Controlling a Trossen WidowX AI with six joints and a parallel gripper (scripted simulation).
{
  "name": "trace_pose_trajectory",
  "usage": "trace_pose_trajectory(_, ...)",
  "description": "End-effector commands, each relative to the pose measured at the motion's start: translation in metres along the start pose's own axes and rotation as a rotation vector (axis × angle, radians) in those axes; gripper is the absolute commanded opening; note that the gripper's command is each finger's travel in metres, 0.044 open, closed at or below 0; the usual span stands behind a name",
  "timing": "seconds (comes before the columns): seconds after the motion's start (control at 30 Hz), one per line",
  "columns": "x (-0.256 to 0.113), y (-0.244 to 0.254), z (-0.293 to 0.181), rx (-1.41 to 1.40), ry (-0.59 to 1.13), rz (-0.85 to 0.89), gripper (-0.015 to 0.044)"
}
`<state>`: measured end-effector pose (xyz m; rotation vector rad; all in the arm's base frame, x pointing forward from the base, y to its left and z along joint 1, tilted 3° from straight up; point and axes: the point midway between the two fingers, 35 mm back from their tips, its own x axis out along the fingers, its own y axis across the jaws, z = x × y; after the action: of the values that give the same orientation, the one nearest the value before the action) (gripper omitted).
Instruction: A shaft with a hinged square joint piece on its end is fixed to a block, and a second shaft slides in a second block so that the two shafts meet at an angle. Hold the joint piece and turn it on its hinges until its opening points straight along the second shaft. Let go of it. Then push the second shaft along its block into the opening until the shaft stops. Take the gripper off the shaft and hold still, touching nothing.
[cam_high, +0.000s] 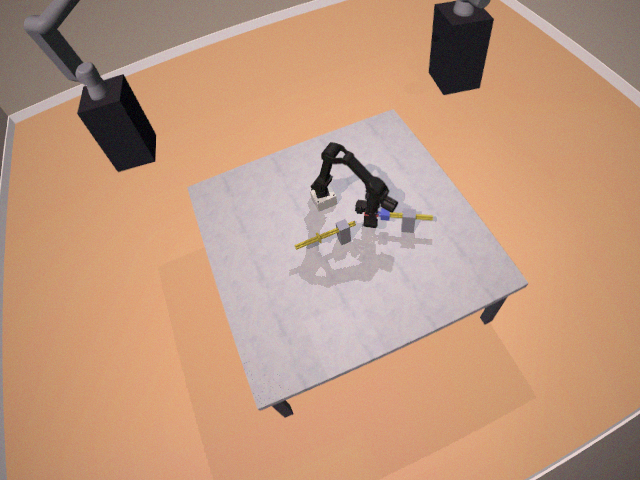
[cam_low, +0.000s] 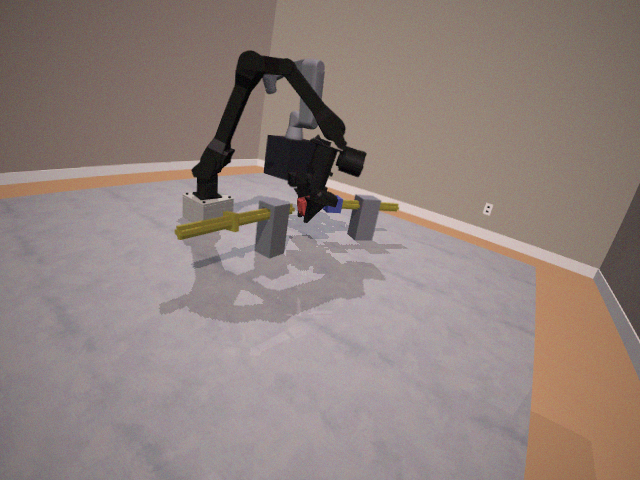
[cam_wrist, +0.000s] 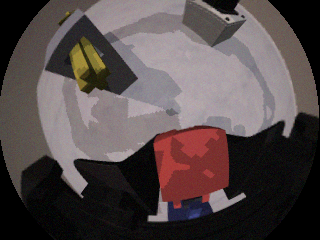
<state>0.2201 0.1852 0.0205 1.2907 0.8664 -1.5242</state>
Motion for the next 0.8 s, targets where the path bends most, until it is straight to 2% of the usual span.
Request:
trace_pose_trajectory(0.0,-0.0004,0.0008,0.0002,-0.021,-0.011,0.004,0.0)
trace_pose_trajectory(0.77,-0.0005,0.0007,0.0003,-0.019,-0.017,0.003,0.0)
